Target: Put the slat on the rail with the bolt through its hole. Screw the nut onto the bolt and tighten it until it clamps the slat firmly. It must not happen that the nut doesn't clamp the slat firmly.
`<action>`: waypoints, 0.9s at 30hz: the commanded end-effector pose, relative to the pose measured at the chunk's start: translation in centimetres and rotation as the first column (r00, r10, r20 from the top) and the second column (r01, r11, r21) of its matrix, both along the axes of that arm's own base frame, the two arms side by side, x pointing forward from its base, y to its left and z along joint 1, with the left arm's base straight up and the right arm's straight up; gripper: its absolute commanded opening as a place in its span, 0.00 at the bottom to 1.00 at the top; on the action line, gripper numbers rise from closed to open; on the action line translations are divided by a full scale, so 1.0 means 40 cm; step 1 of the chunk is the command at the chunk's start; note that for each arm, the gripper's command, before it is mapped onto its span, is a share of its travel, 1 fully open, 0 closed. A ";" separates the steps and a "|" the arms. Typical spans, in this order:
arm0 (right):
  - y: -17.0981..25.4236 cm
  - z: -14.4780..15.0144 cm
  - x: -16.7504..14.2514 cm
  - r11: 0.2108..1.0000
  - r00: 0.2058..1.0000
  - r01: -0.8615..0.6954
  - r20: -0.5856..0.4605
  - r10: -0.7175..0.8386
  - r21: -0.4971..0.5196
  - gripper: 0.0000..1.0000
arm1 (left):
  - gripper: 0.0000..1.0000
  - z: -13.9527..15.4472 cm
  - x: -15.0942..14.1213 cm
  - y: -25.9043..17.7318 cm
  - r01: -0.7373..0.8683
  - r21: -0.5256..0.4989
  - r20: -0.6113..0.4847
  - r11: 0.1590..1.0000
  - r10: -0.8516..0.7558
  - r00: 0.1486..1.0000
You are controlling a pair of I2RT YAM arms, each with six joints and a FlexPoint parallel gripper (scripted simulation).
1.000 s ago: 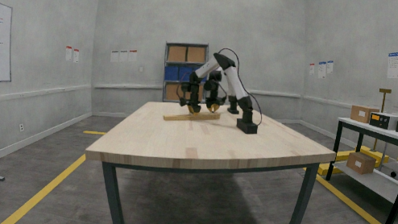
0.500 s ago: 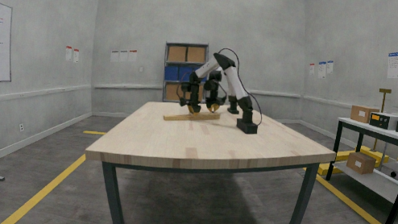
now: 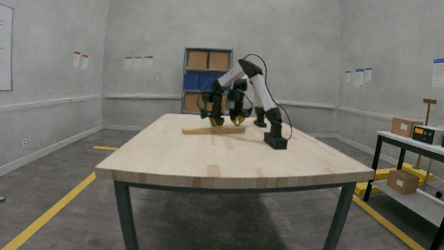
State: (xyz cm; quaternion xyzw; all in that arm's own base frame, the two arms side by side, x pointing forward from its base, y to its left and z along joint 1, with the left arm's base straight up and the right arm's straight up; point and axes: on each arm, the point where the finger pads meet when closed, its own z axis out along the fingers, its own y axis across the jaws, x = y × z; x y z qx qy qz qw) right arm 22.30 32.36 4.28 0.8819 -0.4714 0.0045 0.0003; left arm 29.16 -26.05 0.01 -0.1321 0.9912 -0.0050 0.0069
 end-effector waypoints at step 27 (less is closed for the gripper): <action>0.008 -0.016 0.001 1.000 1.000 -0.010 -0.003 0.010 0.012 0.36 | 0.67 0.013 0.005 -0.009 0.001 -0.014 0.012 1.000 0.000 1.000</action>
